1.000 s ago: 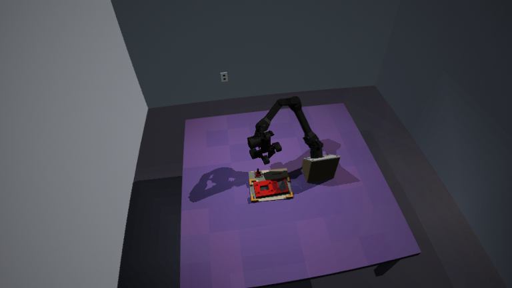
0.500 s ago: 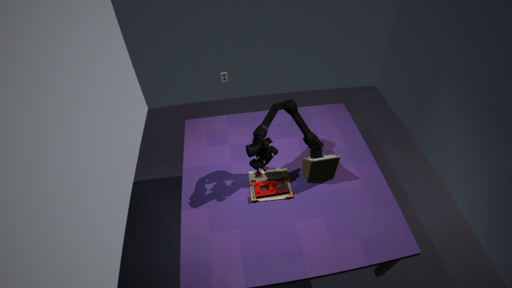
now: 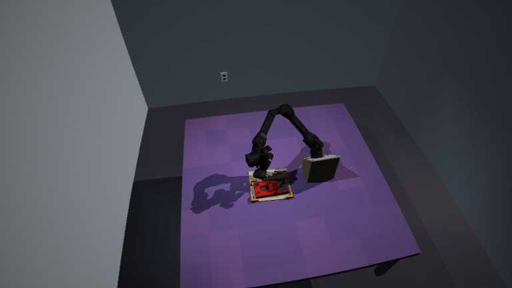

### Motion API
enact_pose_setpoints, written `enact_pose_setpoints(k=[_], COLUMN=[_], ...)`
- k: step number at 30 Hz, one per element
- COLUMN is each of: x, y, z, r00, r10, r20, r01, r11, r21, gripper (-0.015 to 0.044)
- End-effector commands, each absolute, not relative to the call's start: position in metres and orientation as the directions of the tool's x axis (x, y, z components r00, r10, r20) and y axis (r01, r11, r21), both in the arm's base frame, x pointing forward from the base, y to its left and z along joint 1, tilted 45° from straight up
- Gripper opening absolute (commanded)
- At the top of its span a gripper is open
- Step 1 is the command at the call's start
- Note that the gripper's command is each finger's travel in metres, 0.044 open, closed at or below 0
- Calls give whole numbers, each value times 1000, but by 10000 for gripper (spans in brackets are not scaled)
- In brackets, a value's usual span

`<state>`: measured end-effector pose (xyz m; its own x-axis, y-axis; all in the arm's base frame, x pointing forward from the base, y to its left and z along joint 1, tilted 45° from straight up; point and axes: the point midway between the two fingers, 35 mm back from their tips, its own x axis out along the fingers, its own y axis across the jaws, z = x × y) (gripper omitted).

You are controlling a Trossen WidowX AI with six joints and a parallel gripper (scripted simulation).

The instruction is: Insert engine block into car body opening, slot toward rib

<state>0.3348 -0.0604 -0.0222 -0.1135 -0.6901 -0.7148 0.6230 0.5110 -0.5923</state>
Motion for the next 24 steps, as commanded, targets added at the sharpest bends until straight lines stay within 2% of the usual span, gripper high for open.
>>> enact_pose_setpoints(k=[1,18,24], x=[339,347,348], y=[-55,-38,-37], z=[-35,-81,-80], r00=[-111,-111,-111], r10=[-689,-691,-691], r20=[-717,-714,-714], r01=[525,144,102], r11=[572,700,707], r21=[-630,-700,-700], gripper=[0,0,157])
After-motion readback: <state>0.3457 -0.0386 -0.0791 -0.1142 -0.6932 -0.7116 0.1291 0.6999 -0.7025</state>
